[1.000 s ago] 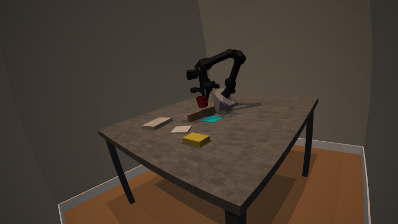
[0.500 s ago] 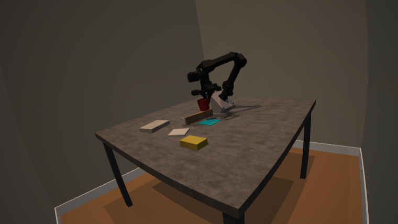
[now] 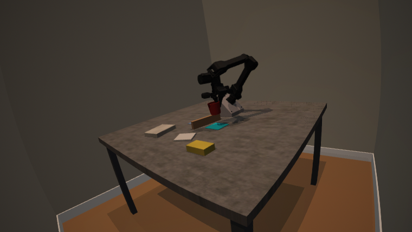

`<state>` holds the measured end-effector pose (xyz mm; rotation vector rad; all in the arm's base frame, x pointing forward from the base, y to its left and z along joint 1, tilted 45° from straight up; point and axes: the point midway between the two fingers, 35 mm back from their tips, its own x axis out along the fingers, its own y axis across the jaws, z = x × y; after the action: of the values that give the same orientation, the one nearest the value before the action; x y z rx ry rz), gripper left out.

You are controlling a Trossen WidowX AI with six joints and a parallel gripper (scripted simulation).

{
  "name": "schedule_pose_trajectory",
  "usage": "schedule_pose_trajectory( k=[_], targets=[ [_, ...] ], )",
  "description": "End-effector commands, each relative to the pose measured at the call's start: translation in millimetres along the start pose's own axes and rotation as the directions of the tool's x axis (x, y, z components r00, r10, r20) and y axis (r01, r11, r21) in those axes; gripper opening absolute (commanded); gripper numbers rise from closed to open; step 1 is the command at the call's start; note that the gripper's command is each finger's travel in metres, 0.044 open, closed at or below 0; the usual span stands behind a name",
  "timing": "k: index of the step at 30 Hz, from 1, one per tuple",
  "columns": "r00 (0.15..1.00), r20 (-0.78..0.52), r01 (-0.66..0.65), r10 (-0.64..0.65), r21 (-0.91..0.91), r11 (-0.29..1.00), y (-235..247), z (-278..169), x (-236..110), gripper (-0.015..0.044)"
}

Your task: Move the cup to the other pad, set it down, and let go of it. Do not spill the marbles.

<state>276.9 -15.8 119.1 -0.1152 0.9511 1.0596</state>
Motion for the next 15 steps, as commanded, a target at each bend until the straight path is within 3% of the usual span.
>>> schedule_pose_trajectory(
  k=[1, 15],
  targets=[
    [1.0, 0.007, 0.005, -0.005, 0.001, 1.0, 0.1, 1.9, 1.3, 0.0],
    [1.0, 0.007, 0.006, -0.006, 0.001, 1.0, -0.6, 2.1, 19.5, 0.0]
  ],
)
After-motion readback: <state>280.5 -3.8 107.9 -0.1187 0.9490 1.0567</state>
